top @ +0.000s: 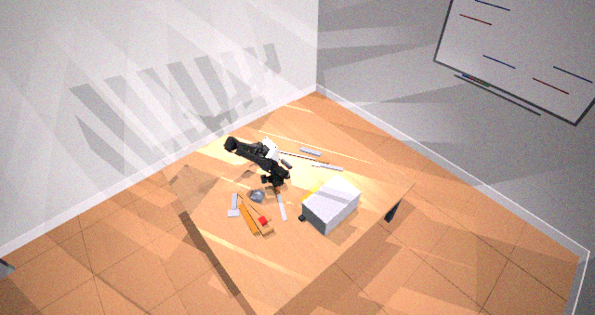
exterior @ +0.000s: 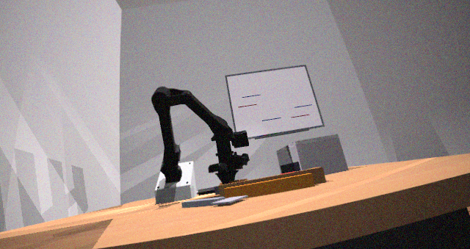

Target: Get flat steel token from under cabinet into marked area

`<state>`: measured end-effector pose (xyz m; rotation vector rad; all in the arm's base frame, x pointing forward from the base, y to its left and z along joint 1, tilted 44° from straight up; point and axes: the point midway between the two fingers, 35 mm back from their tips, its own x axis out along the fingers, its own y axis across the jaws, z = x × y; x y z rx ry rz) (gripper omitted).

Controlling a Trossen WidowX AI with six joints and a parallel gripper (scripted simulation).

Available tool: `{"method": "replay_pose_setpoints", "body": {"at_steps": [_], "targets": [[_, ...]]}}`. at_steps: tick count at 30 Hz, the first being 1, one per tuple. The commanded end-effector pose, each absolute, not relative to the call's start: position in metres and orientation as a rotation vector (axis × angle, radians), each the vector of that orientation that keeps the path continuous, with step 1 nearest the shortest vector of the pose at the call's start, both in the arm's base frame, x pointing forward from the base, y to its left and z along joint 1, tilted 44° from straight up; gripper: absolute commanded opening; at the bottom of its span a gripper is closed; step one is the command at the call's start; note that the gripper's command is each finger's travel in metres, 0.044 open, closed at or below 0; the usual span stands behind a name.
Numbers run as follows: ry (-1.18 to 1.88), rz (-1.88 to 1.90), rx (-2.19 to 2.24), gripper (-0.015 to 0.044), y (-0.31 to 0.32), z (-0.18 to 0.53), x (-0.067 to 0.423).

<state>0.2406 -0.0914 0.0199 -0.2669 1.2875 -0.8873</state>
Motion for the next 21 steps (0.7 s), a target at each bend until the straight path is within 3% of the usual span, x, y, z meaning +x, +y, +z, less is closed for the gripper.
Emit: {"method": "replay_pose_setpoints", "body": {"at_steps": [1, 21], "targets": [[1.269, -0.908, -0.240, 0.0000, -0.092, 0.021, 0.240], [1.250, -0.932, -0.207, 0.0000, -0.080, 0.010, 0.247]]}}
